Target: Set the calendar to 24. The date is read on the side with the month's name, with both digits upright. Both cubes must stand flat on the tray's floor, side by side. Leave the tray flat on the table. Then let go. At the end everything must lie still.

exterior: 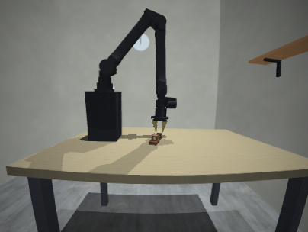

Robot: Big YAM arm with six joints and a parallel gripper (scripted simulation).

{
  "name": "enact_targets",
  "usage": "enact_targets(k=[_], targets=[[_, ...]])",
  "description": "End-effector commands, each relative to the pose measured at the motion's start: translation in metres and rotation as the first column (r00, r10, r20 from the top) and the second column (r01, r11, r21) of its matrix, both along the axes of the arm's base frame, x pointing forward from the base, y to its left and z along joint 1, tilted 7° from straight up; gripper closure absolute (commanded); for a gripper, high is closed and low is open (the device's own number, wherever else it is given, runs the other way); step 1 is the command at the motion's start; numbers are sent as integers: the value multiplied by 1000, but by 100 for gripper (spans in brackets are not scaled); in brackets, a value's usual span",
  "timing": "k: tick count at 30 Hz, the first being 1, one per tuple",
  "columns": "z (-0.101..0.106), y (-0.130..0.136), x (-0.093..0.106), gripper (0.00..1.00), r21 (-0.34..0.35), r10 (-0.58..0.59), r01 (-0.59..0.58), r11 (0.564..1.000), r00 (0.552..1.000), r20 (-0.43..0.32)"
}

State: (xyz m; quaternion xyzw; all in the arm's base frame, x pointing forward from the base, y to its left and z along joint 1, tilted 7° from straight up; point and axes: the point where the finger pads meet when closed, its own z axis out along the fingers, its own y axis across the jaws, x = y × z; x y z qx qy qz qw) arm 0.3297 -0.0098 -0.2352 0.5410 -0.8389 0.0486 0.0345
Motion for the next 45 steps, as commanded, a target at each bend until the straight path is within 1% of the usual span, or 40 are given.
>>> enact_targets(k=[1,29,37,45], targets=[[3,-1,9,56,4,11,-11,1000,1000,9],[3,-1,8,56,4,11,-11,1000,1000,9],[3,-1,3,56,4,11,-11,1000,1000,16],[4,-1,2,56,4,11,-11,1000,1000,16]])
